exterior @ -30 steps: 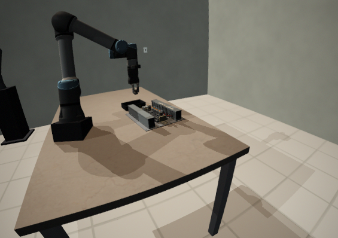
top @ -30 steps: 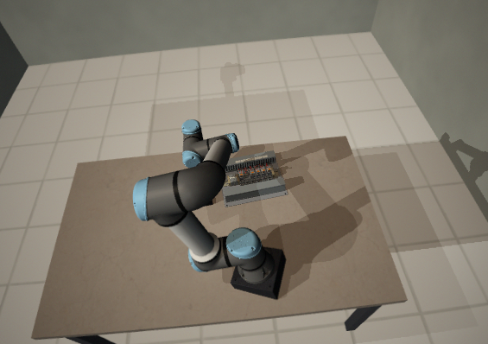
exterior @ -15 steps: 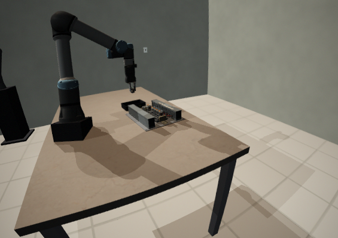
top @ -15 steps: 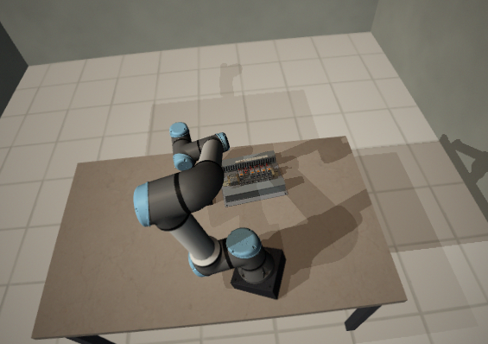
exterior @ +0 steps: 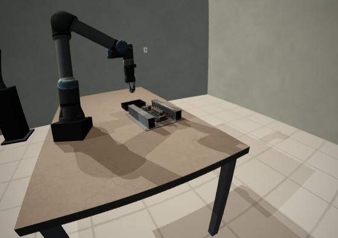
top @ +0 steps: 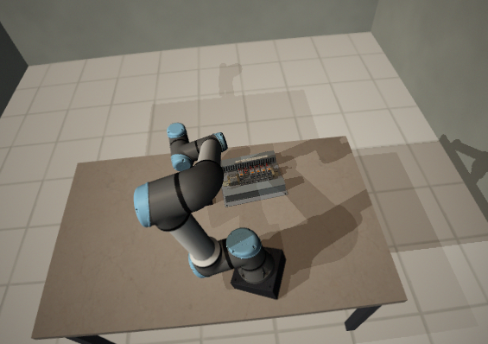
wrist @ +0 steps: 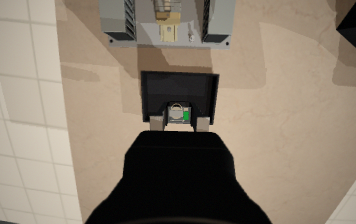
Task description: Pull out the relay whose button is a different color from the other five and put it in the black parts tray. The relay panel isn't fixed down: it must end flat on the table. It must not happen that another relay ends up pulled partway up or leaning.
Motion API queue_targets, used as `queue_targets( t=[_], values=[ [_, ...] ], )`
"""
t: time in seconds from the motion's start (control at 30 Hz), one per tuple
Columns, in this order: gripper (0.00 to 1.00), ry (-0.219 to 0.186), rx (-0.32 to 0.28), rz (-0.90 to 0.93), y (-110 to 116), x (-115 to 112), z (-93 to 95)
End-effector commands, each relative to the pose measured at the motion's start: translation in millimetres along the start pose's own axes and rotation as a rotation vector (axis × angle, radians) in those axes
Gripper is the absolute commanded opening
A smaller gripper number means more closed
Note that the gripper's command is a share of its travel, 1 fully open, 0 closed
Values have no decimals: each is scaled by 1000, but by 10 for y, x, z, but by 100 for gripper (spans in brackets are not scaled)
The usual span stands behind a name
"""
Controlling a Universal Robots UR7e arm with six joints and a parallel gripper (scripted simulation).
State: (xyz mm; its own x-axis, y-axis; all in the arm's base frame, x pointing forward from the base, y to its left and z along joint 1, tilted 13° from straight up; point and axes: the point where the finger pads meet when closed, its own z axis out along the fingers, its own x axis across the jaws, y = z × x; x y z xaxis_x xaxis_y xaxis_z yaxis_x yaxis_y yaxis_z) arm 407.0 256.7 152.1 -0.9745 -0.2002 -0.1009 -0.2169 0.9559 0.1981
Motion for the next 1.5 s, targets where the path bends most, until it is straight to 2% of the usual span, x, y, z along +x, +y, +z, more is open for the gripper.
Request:
queue_targets(
  t=[0.0,1.47],
  values=[
    [0,-2,1,0,5,-13,-3],
    [0,-2,1,0,5,-13,41]
  ],
)
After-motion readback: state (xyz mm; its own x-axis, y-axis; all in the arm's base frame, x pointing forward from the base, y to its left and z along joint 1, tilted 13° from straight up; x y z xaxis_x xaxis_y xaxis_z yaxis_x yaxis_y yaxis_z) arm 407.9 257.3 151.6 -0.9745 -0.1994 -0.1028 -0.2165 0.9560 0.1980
